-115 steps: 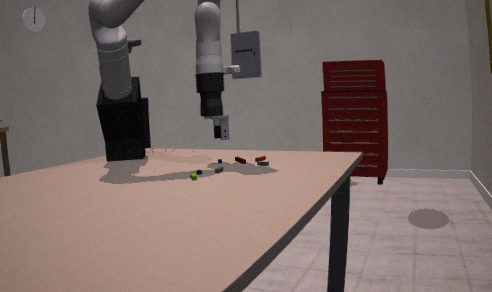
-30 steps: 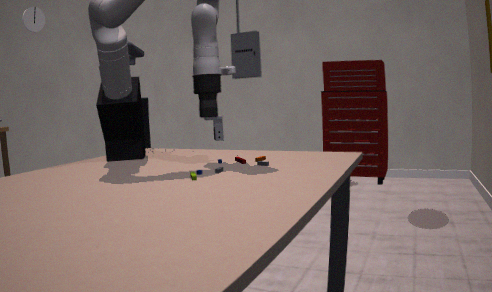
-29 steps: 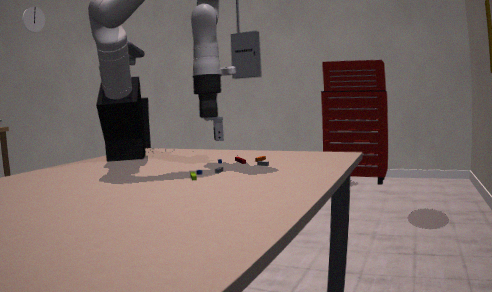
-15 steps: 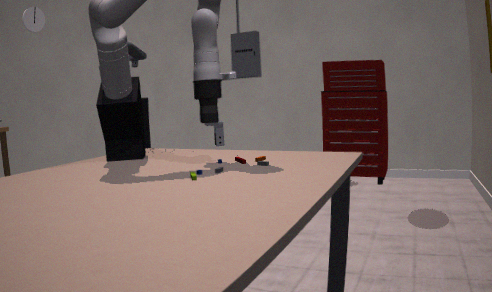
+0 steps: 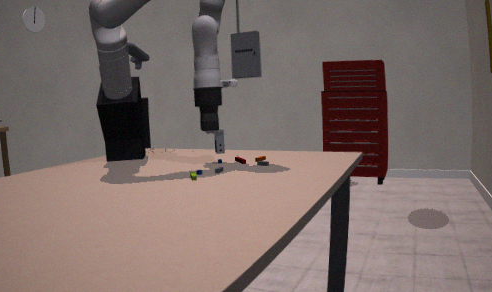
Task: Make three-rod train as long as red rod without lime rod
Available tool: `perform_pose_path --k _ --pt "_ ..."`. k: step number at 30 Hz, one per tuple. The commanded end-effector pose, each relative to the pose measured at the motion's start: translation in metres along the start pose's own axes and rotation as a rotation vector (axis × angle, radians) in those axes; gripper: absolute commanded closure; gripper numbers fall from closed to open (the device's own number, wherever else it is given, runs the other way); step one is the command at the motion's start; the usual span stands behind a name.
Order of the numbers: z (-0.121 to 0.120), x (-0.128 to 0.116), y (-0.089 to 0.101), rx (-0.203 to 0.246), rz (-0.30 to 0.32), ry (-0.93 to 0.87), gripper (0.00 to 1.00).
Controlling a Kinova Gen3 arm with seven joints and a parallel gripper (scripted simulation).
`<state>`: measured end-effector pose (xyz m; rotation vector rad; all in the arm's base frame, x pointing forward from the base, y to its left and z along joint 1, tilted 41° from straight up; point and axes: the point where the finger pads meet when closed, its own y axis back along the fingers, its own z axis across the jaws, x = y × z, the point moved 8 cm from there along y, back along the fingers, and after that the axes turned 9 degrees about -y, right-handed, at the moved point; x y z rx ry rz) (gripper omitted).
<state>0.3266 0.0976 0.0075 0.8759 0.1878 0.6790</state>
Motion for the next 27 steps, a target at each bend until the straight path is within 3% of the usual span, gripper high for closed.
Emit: perform_pose_path --k 1,27 --pt "0.0014 -0.0014 -0.0042 -0.003 -0.005 -0.002 0.46" --pt "0.0014 -0.0013 -0.0107 -0.003 -0.005 -0.002 0.46"
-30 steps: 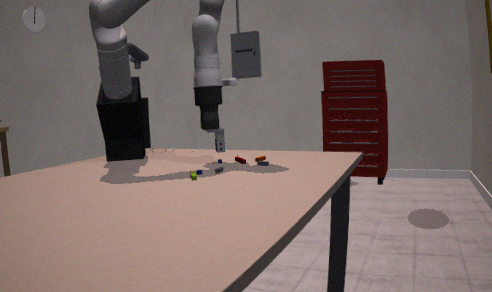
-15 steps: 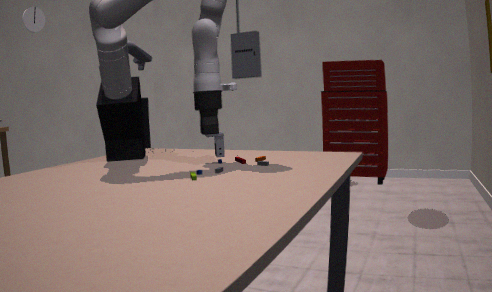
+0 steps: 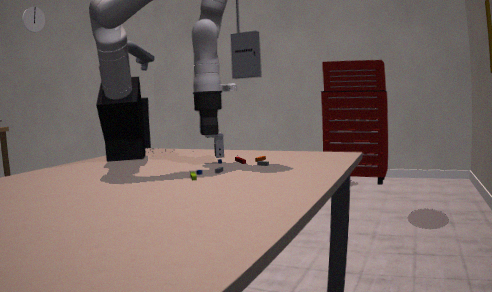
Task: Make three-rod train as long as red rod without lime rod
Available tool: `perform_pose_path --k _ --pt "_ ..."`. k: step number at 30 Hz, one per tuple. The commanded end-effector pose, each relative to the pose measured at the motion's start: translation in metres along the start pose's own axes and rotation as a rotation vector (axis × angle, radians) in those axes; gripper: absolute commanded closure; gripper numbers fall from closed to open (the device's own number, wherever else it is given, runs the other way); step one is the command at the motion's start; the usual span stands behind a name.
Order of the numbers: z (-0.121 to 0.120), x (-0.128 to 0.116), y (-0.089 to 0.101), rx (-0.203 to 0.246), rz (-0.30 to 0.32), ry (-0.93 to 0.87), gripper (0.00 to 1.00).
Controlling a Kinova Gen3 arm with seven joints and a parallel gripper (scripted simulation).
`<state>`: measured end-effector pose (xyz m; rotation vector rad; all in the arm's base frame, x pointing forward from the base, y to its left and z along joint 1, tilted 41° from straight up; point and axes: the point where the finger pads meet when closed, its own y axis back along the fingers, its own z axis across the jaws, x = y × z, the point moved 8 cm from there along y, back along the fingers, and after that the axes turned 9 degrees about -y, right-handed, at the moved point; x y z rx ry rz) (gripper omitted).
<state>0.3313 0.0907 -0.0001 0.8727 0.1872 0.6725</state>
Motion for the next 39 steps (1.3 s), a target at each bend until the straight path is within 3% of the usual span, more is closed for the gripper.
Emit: perform_pose_path --k 1,39 --pt "-0.0002 0.0002 0.0003 0.000 0.001 0.000 0.46" --pt "-0.0002 0.0002 -0.0058 0.000 0.001 0.000 0.46"
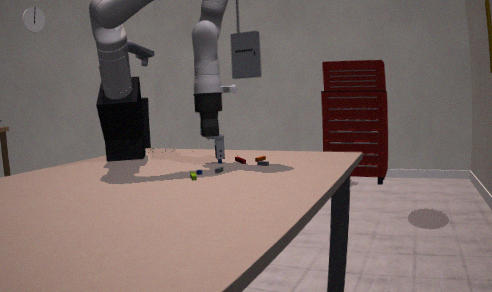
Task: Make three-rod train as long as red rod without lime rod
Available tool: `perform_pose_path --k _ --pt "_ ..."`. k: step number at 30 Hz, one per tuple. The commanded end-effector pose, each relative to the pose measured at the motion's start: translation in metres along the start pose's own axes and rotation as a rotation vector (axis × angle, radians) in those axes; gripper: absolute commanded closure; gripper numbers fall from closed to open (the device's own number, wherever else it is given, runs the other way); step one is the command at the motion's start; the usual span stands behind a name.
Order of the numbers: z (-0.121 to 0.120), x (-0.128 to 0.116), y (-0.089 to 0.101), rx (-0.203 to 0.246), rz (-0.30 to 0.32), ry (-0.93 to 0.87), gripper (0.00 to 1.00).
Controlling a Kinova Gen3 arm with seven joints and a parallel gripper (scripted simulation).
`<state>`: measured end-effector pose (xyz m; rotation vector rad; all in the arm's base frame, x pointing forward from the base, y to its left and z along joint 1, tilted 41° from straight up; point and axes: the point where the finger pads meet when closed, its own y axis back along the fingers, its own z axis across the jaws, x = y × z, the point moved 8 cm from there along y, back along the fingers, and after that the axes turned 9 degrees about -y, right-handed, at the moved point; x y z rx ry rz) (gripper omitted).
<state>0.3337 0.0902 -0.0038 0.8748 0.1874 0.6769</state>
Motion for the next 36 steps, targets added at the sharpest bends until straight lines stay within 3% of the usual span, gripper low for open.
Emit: perform_pose_path --k 1,13,36 --pt "0.001 -0.001 -0.002 -0.002 -0.003 -0.001 0.46" --pt "0.001 -0.001 -0.012 -0.002 -0.003 -0.001 0.46" --pt "0.001 -0.001 -0.013 -0.002 -0.003 -0.001 0.46"
